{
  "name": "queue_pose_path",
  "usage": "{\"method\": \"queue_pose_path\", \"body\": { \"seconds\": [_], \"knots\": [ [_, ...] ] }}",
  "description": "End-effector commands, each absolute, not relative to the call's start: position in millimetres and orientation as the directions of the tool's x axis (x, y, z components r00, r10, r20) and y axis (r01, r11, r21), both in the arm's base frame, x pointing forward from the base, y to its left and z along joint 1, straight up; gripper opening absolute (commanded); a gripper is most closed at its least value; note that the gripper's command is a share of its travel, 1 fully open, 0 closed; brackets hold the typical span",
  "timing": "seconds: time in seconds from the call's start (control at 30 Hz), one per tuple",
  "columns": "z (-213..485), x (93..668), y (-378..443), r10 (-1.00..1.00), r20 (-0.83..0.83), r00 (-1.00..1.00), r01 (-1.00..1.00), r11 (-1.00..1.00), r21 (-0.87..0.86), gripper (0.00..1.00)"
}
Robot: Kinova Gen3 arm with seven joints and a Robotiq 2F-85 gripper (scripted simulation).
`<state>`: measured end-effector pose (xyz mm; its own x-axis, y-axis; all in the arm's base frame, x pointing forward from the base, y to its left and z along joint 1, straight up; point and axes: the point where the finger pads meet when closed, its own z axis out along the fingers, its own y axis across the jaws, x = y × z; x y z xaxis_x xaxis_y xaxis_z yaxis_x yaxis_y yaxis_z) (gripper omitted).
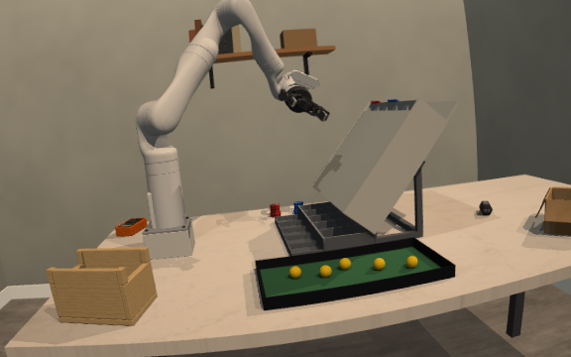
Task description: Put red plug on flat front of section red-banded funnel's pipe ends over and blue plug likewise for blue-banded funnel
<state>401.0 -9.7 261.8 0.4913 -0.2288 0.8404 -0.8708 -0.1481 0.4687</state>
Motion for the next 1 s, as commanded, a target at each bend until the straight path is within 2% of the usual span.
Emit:
{"method": "queue_pose_path", "body": {
  "seconds": [0.0,0.27,0.3,0.5,0.83,0.87,0.97],
  "knots": [
    [249.6,399.8,-10.9,-0.224,0.836,0.5,-0.866,-0.14,0.48,1.0],
    [249.6,399.8,-10.9,-0.224,0.836,0.5,-0.866,-0.14,0.48,1.0],
    [253.8,401.1,-10.0,-0.294,0.717,0.633,-0.767,-0.369,0.526,1.0],
    [253.8,401.1,-10.0,-0.321,0.603,0.731,-0.664,-0.538,0.519,1.0],
    [253.8,401.1,-10.0,-0.321,0.603,0.731,-0.664,-0.538,0.519,1.0],
    [250.7,402.5,-5.9,-0.3,0.451,0.841,-0.509,-0.723,0.467,1.0],
    [250.7,402.5,-5.9,-0.292,0.421,0.859,-0.477,-0.755,0.451,1.0]
  ]
}}
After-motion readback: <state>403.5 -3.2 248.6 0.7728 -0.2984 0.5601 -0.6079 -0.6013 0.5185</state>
